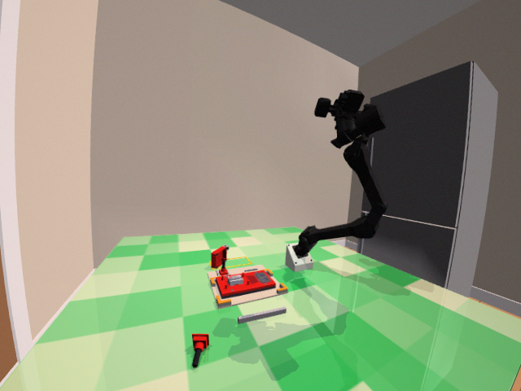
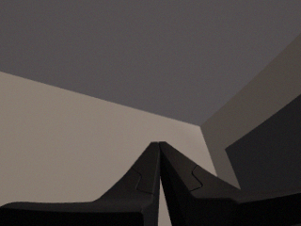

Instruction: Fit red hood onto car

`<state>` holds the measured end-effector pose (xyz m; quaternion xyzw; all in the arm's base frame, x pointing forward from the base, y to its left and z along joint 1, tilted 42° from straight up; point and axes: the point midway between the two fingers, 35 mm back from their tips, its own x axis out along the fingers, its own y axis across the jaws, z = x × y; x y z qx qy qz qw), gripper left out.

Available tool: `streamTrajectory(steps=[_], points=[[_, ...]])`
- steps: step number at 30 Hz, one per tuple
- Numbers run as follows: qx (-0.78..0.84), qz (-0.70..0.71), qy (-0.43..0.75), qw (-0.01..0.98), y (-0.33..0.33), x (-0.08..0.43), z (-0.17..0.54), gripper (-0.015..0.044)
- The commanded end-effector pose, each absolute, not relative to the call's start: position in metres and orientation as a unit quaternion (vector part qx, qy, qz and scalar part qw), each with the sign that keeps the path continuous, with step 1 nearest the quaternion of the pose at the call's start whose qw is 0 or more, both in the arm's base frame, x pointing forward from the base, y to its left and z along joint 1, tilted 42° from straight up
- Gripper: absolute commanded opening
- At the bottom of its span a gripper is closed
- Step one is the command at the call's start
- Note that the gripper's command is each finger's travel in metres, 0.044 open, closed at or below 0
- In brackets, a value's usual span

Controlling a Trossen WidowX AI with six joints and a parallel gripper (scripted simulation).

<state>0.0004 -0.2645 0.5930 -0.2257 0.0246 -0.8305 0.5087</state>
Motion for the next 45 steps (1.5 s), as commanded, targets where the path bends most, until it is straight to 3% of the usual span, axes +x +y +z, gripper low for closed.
streamTrajectory(steps=[1, 14, 25, 45], points=[[-0.243, -0.794, 0.092, 0.549, -0.301, 0.033, 0.575, 0.0000], [-0.266, -0.674, 0.239, 0.646, -0.372, 0.129, 0.496, 0.0000], [-0.297, -0.495, 0.407, 0.708, -0.414, 0.210, 0.387, 0.0000], [-0.263, -0.083, 0.569, 0.775, -0.381, 0.333, 0.169, 0.0000]])
